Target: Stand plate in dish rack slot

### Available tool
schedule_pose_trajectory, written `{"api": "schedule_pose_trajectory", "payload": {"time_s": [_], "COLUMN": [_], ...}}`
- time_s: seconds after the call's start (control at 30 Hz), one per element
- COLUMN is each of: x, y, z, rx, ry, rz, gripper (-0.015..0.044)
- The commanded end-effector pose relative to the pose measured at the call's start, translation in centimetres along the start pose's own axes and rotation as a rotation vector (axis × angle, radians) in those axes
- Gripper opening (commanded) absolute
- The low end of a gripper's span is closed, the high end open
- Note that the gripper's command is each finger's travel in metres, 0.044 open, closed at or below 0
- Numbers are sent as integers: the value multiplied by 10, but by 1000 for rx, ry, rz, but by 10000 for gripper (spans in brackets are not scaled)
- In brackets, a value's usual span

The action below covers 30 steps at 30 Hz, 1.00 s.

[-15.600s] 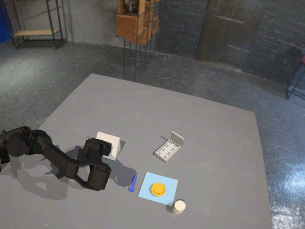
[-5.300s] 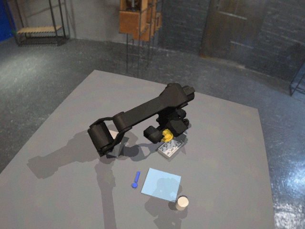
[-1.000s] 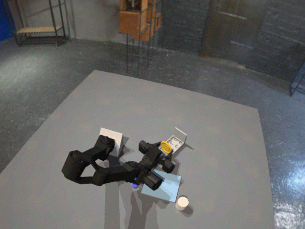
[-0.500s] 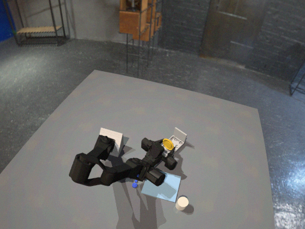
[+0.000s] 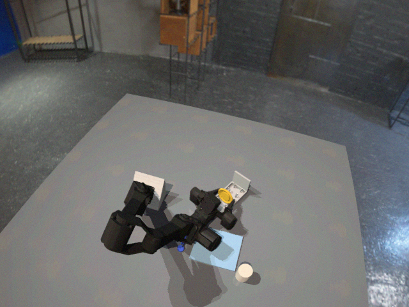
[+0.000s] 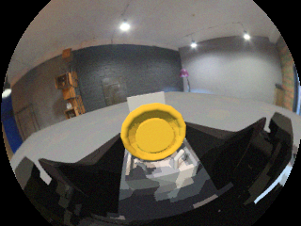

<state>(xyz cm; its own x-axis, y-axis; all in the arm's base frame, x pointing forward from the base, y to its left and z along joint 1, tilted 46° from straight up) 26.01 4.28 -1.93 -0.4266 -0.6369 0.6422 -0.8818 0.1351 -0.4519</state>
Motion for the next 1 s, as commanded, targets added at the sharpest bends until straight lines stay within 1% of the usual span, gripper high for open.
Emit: {"api": "schedule_pose_trajectory", "payload": {"time_s": [0.0,0.07,0.57,0.73,0.8,0.97], "x": [0,0,0,0,-1,-3], "y": [0,0,0,0,-3,-20], "z": [0,0,0,0,-8,-68], "rx": [-3,-3,1,1,3,11], "ry": [0,0,0,0,2,6], "rz": [-1,-1,0,0,-3,-10], "gripper": [0,0,394,400,400,400]}}
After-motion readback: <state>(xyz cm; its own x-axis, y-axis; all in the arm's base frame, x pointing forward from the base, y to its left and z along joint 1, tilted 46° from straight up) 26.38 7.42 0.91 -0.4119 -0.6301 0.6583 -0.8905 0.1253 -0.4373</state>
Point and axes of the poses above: the point midway between the two fingers, 35 mm back from their tips, its own x axis back along the fingers, its own y axis across the jaws, z = x × y, the point moved 2 cm from there along x, back along the fingers, and after that the axes turned 11 degrees about x, right-handed, at the moved point
